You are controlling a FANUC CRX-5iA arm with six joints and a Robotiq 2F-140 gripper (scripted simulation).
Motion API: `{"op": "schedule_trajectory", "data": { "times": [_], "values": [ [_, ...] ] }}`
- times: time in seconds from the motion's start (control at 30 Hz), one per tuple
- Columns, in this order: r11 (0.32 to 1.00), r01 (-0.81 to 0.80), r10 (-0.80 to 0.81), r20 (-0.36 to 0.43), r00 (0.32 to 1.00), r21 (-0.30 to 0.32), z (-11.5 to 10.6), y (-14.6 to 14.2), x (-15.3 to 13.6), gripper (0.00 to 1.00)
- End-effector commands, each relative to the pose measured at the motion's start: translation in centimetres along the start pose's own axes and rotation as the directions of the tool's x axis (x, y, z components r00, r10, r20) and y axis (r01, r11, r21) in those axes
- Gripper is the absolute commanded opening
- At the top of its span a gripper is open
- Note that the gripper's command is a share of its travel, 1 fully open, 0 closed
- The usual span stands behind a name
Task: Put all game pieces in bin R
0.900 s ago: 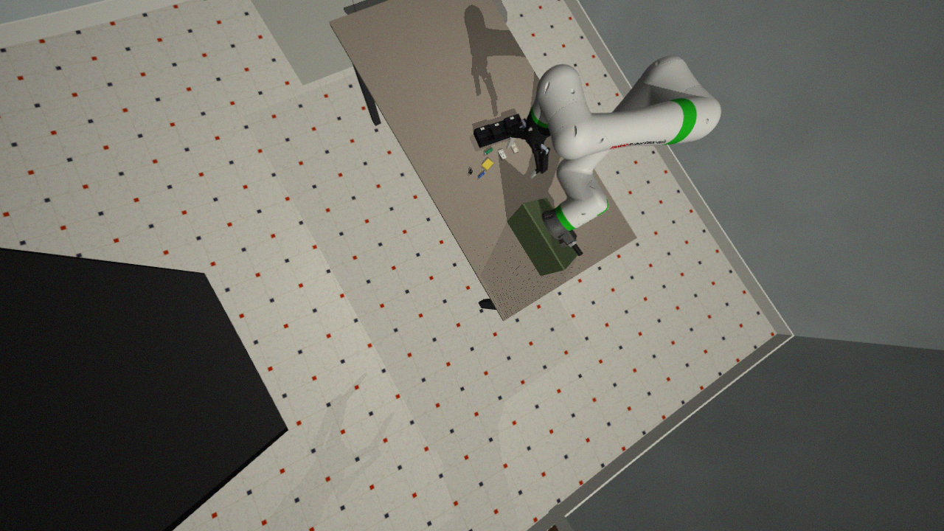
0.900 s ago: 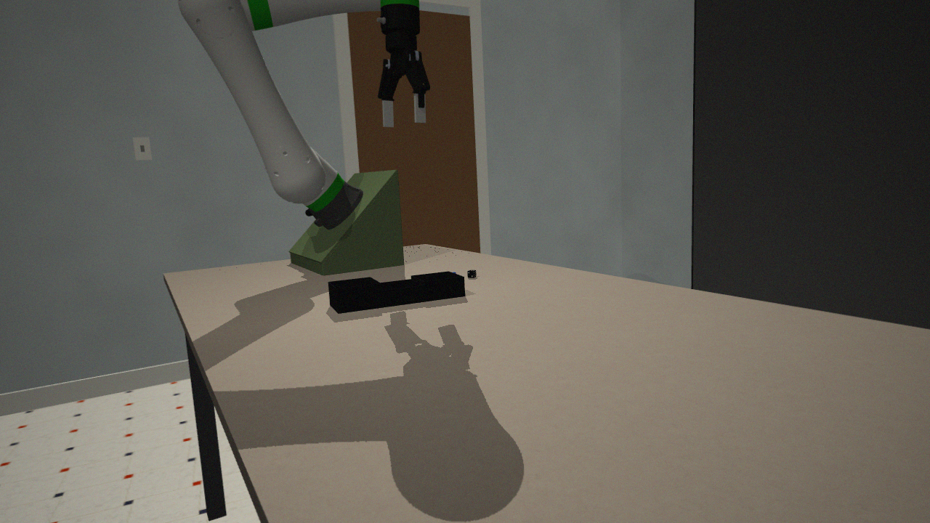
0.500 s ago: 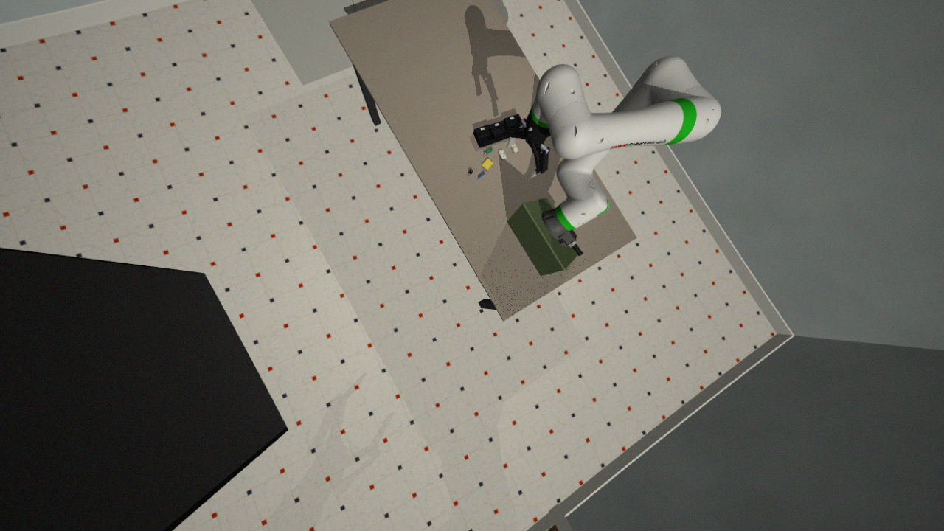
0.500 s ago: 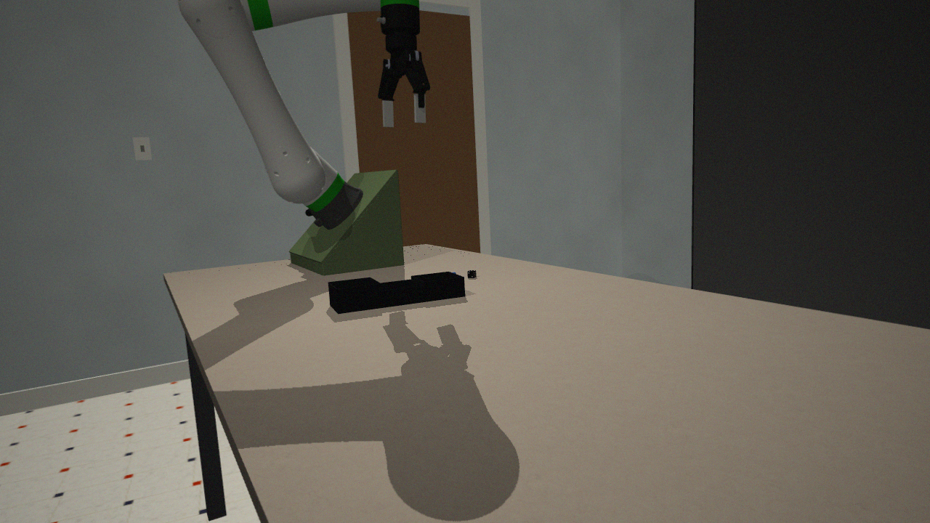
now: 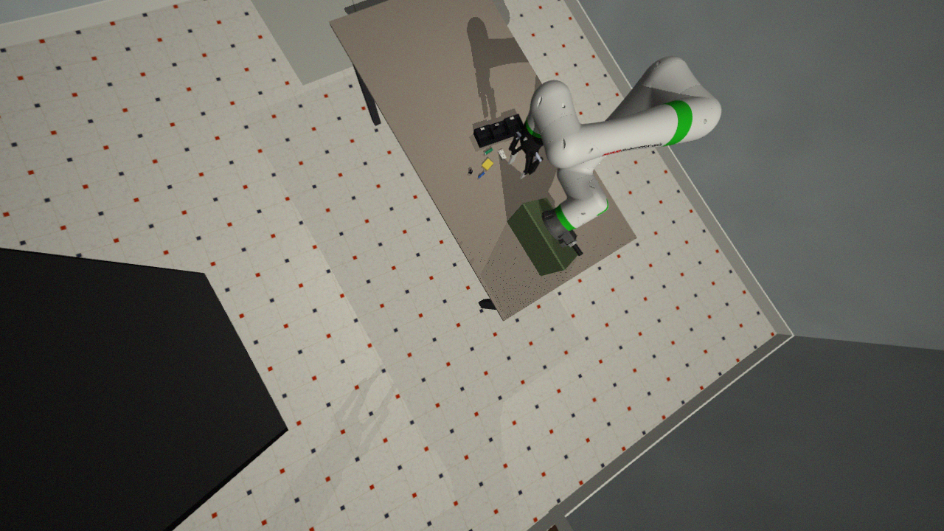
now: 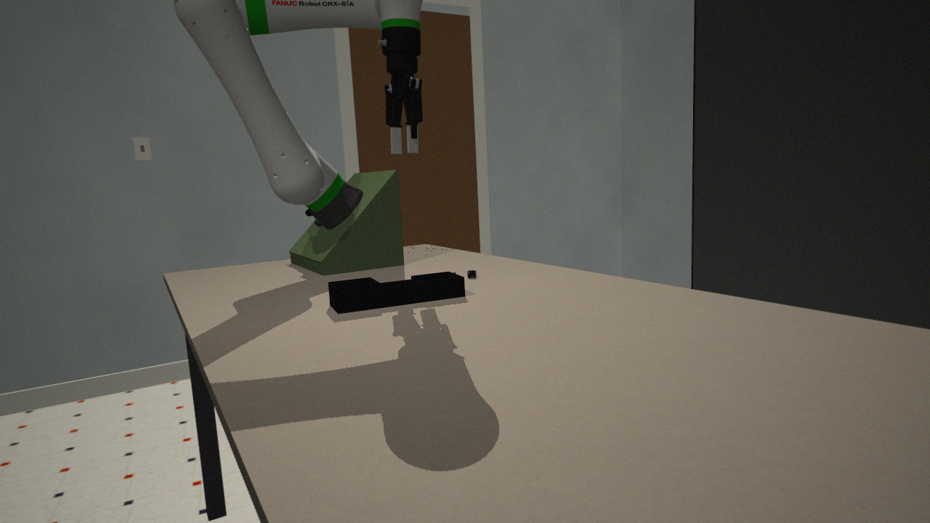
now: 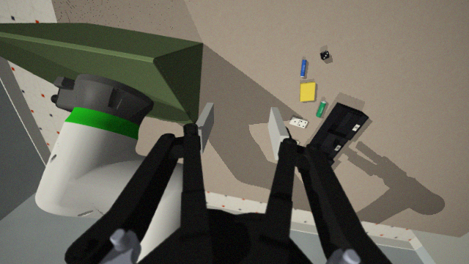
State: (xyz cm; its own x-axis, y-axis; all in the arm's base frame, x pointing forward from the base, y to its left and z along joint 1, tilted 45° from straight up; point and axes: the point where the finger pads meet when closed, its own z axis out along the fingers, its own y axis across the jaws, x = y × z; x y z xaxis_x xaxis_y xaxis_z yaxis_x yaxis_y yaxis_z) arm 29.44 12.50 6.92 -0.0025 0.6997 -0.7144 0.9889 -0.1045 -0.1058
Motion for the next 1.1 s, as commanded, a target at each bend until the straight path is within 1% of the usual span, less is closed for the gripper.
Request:
{"op": "schedule_trajectory", "data": {
  "times": [0.0, 0.13, 0.2, 0.33, 0.47, 0.5, 0.57, 0.6, 0.63, 0.7, 0.77, 0.8, 0.87, 0.93, 1.0, 1.07],
  "values": [
    [1.000, 0.000, 0.000, -0.002, 1.000, -0.003, 4.2, 0.3, 0.2, 0.05],
    [1.000, 0.000, 0.000, -0.002, 1.000, -0.003, 7.5, 0.4, 0.3, 0.05],
    [1.000, 0.000, 0.000, -0.002, 1.000, -0.003, 7.5, 0.4, 0.3, 0.05],
    [1.000, 0.000, 0.000, -0.002, 1.000, -0.003, 10.8, 0.5, 0.4, 0.05],
    [1.000, 0.000, 0.000, -0.002, 1.000, -0.003, 10.9, 0.5, 0.4, 0.05],
    [0.999, -0.050, 0.050, -0.003, 0.999, -0.003, 10.9, 1.2, 0.0, 0.05],
    [0.989, -0.150, 0.150, -0.009, 0.989, -0.003, 10.2, 2.6, -0.3, 0.05],
    [0.984, -0.179, 0.179, -0.011, 0.984, -0.003, 10.2, 2.6, -0.3, 0.05],
    [0.979, -0.203, 0.203, -0.012, 0.979, -0.003, 10.2, 2.6, -0.3, 0.05],
    [0.965, -0.261, 0.261, -0.015, 0.965, -0.002, 10.0, 3.8, -0.7, 0.05],
    [0.965, -0.261, 0.261, -0.015, 0.965, -0.002, 10.0, 3.8, -0.7, 0.05],
    [0.938, -0.346, 0.346, -0.019, 0.938, -0.001, 10.0, 4.6, -1.0, 0.05],
    [0.920, -0.391, 0.391, -0.021, 0.920, 0.000, 9.9, 4.9, -1.1, 0.05],
    [0.896, -0.444, 0.443, -0.023, 0.896, 0.001, 9.8, 6.1, -1.6, 0.05],
    [0.868, -0.497, 0.497, -0.025, 0.867, 0.002, 9.8, 6.1, -1.6, 0.05],
    [0.837, -0.548, 0.548, -0.027, 0.836, 0.004, 9.8, 7.2, -2.1, 0.05]
  ]
}}
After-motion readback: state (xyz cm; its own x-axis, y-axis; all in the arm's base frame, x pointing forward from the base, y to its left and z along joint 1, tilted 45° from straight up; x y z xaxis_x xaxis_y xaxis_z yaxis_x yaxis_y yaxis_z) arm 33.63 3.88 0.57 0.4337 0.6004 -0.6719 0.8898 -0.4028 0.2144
